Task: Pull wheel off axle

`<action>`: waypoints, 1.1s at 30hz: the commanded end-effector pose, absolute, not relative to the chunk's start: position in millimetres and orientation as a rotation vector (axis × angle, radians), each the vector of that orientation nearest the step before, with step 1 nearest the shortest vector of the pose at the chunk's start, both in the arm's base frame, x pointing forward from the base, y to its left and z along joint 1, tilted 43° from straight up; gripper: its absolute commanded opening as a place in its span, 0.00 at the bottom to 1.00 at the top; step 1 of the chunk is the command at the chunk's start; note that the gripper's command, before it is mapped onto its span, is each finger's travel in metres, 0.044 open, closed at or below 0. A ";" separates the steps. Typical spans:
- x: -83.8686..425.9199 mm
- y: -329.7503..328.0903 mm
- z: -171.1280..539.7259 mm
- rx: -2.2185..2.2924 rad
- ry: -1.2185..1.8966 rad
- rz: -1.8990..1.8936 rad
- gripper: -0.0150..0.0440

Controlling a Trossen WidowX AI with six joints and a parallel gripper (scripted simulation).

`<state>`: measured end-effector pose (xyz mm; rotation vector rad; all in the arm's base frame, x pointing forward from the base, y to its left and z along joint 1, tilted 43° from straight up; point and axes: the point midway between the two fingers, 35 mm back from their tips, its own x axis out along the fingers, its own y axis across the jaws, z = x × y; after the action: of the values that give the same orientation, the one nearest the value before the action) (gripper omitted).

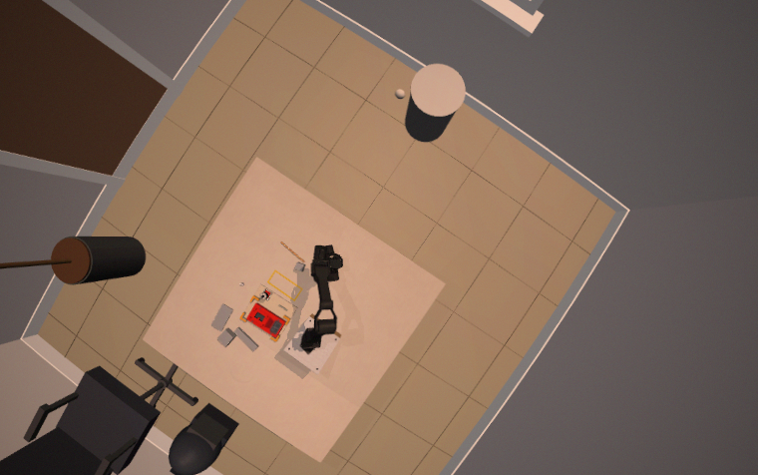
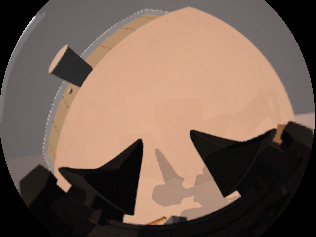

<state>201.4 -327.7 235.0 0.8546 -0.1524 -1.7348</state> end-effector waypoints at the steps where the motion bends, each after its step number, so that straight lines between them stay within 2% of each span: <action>1: 241.2 -306.0 215.9 0.767 0.070 -1.651 0.76; 18: 350.6 -175.8 131.3 0.266 0.807 -1.218 0.76; 33: 373.0 -26.5 57.9 -0.345 1.263 -0.716 0.76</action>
<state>373.6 -60.9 73.0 -0.2050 1.1816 -0.8364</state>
